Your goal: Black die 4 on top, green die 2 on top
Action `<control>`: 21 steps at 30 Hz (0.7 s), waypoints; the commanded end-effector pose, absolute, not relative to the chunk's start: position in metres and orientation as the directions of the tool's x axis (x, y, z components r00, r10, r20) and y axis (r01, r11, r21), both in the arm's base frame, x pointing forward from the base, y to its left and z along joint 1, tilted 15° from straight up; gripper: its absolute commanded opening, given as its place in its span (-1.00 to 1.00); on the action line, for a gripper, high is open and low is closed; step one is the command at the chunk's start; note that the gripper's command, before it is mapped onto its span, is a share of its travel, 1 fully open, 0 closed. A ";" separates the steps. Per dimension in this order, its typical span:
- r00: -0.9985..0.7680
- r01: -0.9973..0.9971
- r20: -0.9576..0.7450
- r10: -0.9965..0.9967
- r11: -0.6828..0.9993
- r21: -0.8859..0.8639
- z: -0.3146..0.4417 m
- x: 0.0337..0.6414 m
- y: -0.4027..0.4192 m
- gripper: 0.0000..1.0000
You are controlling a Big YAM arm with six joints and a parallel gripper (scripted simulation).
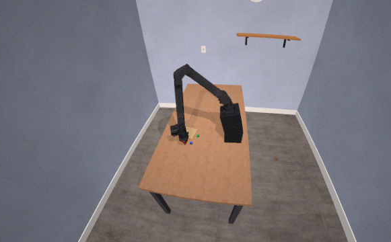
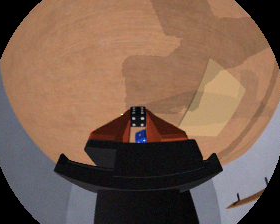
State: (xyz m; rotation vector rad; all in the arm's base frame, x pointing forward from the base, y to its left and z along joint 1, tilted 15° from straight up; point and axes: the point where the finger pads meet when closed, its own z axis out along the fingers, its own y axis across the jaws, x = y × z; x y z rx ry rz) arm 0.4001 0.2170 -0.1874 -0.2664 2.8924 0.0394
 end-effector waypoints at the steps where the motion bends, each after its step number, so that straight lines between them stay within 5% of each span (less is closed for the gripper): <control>1: -0.947 -0.189 -0.267 -0.177 0.982 0.019 -0.151 0.402 0.226 -0.72; 21: -0.955 -0.178 -0.240 -0.172 0.984 0.007 -0.097 0.381 0.215 -0.72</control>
